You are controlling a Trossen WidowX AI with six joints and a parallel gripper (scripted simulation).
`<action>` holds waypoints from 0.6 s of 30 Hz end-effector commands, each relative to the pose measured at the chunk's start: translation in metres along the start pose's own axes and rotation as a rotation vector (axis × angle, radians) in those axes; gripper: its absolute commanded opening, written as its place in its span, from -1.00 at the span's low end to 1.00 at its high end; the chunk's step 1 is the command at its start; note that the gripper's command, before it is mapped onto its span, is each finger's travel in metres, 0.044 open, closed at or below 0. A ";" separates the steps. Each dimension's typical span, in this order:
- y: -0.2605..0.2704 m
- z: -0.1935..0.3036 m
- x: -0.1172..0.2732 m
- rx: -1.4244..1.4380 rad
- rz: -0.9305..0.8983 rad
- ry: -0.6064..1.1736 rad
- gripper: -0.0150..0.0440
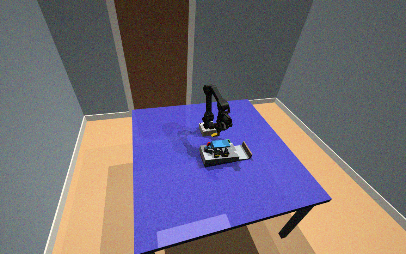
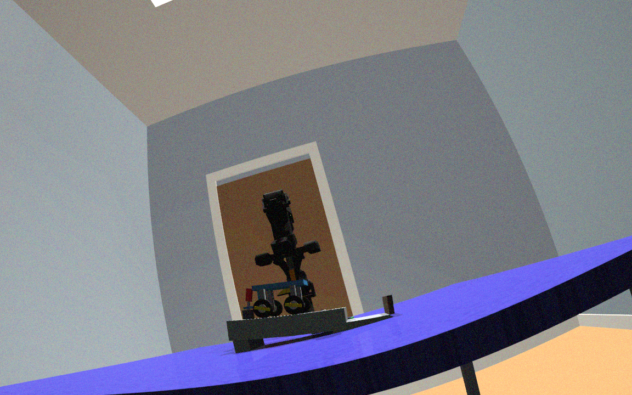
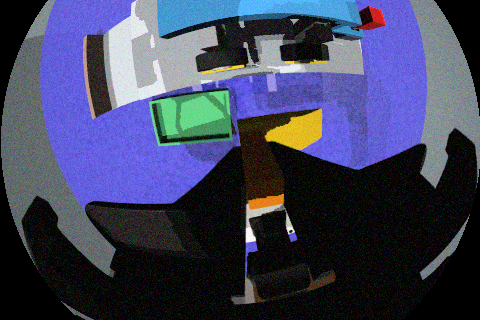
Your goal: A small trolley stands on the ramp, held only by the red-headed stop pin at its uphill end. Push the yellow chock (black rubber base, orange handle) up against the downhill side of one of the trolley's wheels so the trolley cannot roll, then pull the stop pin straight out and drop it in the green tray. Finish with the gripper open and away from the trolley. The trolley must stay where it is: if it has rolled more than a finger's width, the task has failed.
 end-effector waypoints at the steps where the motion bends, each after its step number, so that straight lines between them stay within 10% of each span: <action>1: 0.013 -0.007 0.000 -0.003 -0.004 -0.005 -0.49; 18: 0.075 -0.040 -0.004 -0.003 -0.010 -0.008 -0.49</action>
Point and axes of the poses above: the point midway between the two fingers, 35 mm back from their tips, its own x axis back along the fingers, its own y axis across the jaws, z = x × y, the point moved 4 cm from there along x, back along the fingers, and after that the axes turned 15 degrees about x, right-handed, at the moved point
